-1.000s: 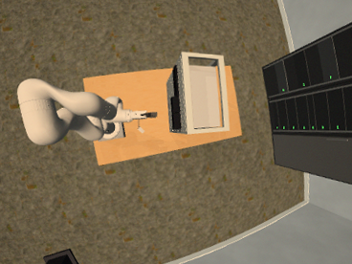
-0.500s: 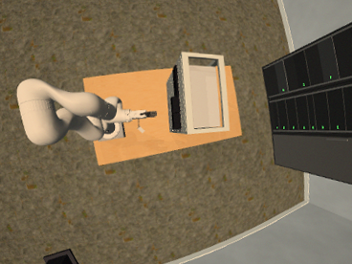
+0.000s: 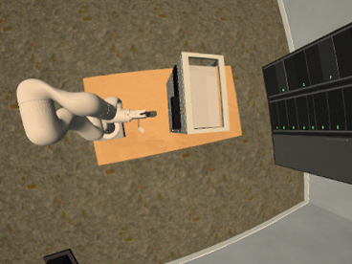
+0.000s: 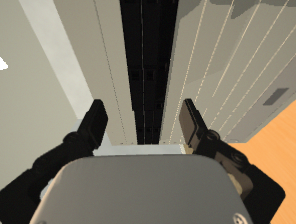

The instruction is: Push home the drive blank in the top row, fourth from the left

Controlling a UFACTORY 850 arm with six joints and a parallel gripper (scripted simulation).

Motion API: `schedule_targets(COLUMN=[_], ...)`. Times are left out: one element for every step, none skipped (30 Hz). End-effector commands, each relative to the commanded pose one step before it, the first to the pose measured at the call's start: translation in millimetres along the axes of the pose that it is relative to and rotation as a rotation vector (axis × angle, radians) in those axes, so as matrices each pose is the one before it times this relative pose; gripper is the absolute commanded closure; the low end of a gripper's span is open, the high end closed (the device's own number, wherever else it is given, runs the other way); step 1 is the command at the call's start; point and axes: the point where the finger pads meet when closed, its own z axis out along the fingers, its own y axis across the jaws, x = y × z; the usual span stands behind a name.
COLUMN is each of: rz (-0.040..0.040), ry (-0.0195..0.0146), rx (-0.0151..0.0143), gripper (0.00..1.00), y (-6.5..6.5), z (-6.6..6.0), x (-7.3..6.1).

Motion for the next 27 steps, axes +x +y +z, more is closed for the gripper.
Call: schedule_targets(rz=[0.00023, 0.00000, 0.00000, 0.00000, 0.00000, 0.00000, 0.00000, 0.00000, 0.00002, 0.00014, 0.00033, 0.00015, 0.00000, 0.00000, 0.00000, 0.00000, 0.00000, 0.00000, 0.00000, 0.00000, 0.00000, 0.00000, 0.00000, 0.00000, 0.00000, 0.00000, 0.00000], ry=[-0.00009, 0.00000, 0.00000, 0.00000, 0.00000, 0.00000, 0.00000, 0.00000, 0.00000, -0.00001, -0.00003, -0.00001, 0.00000, 0.00000, 0.00000, 0.00000, 0.00000, 0.00000, 0.00000, 0.00000, 0.00000, 0.00000, 0.00000, 0.00000, 0.00000, 0.00000, 0.00000], rx=[0.00162, 0.00000, 0.00000, 0.00000, 0.00000, 0.00000, 0.00000, 0.00000, -0.00002, -0.00015, -0.00034, -0.00015, 0.00000, 0.00000, 0.00000, 0.00000, 0.00000, 0.00000, 0.00000, 0.00000, 0.00000, 0.00000, 0.00000, 0.00000, 0.00000, 0.00000, 0.00000], gripper=[0.00, 0.00, 0.00, 0.00, 0.00, 0.00, 0.00, 0.00, 0.00, 0.00, 0.00, 0.00, 0.00, 0.00, 0.00, 0.00, 0.00, 0.00, 0.00, 0.00, 0.00, 0.00, 0.00, 0.00, 0.00, 0.00, 0.00], y=[-0.60, 0.00, 0.00, 0.00, 0.00, 0.00, 0.00, 0.00, -0.04, -0.21, -0.49, -0.78, -1.02, 0.00, 0.00, -1.18, -1.24, -1.18, -1.01, -0.76, -0.48, -0.21, -0.03, 0.00, 0.00, 0.00, 0.00], z=[0.36, 0.00, 0.00, 0.00, 0.00, 0.00, 0.00, 0.00, 0.15, 0.91, 2.07, 3.28, 4.33, 0.00, 0.00, 5.02, 5.25, 4.99, 4.29, 3.24, 2.02, 0.89, 0.15, 0.00, 0.00, 0.00, 0.00], x=[-0.12, 0.00, 0.00, 0.00, 0.00, 0.00, 0.00, 0.00, -0.08, -0.48, -1.11, -1.77, -2.33, 0.00, 0.00, -2.71, -2.83, -2.69, -2.31, -1.75, -1.09, -0.48, -0.08, 0.00, 0.00, 0.00, 0.00])
